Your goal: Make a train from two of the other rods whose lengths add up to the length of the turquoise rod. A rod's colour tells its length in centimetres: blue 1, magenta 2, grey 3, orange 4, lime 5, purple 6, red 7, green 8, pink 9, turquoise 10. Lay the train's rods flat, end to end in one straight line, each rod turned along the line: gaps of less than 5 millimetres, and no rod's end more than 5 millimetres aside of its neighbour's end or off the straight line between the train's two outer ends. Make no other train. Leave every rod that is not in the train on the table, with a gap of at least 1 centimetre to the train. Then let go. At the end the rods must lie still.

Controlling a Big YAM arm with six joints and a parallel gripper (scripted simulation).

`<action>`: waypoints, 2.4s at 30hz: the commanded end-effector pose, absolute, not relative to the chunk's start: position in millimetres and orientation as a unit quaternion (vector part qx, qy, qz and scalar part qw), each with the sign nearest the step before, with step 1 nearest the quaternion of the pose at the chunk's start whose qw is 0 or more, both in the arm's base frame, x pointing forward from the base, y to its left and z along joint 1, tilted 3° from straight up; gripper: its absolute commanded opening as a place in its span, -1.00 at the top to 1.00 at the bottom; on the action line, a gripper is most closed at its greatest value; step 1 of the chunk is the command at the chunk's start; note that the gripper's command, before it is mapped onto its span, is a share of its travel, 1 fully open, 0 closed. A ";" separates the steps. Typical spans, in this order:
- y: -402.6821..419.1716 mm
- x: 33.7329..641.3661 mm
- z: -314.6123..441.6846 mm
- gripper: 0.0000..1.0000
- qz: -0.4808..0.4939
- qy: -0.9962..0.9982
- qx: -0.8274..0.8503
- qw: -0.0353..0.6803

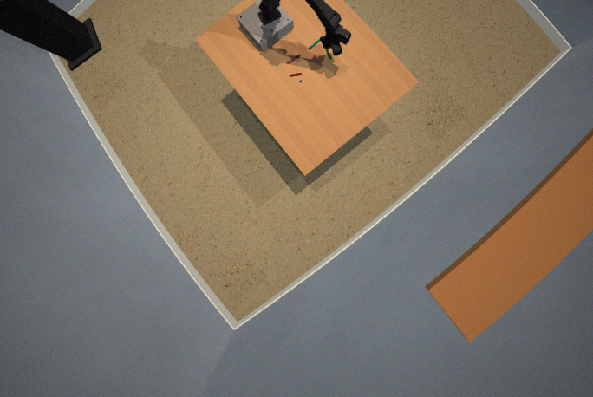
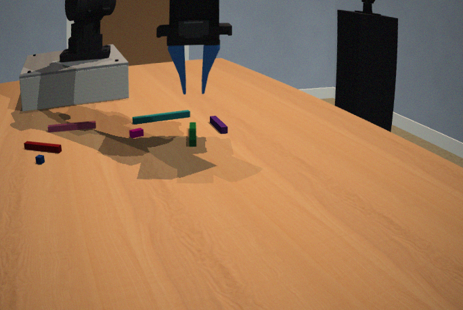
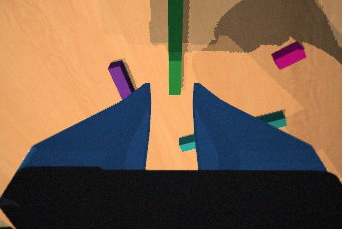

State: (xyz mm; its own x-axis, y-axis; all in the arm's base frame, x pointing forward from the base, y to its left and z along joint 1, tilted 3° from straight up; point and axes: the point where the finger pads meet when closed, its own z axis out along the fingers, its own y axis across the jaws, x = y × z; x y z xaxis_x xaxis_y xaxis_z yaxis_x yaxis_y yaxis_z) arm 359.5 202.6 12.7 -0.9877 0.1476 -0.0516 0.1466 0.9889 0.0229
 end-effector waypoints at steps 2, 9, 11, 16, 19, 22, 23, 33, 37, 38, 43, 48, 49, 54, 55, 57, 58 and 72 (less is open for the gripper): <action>201.4 362.3 3.8 0.52 0.010 0.997 0.072 0.028; 200.8 363.0 -6.8 0.52 0.010 0.997 0.073 0.028; 200.8 363.0 -6.8 0.52 0.010 0.997 0.073 0.028; 200.8 363.3 -15.0 0.52 0.010 0.997 0.073 0.028; 200.8 363.5 -19.7 0.52 0.010 0.997 0.073 0.027; 200.7 363.7 -24.0 0.52 0.010 0.997 0.073 0.027; 200.7 363.7 -25.3 0.52 0.010 0.997 0.073 0.027; 200.8 364.0 -33.4 0.52 0.010 0.997 0.073 0.027; 200.8 364.0 -35.6 0.52 0.010 0.997 0.073 0.027; 200.8 364.0 -36.0 0.52 0.010 0.997 0.073 0.027; 200.6 363.7 -36.9 0.52 0.009 0.997 0.073 0.027; 200.7 363.8 -35.6 0.52 0.010 0.997 0.073 0.027; 200.7 363.8 -35.6 0.52 0.010 0.997 0.073 0.027; 200.7 363.8 -35.6 0.52 0.010 0.997 0.073 0.027; 200.7 363.8 -35.6 0.52 0.010 0.997 0.073 0.027; 200.7 363.8 -35.6 0.52 0.010 0.997 0.073 0.027; 200.7 363.8 -35.6 0.52 0.010 0.997 0.073 0.027; 200.7 363.8 -35.6 0.52 0.010 0.997 0.073 0.027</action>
State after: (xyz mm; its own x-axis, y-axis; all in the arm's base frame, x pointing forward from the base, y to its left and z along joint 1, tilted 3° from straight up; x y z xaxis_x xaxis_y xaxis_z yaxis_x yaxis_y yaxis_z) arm 360.9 202.7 -33.2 -0.9880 0.1469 -0.0482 0.1461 0.9891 0.0200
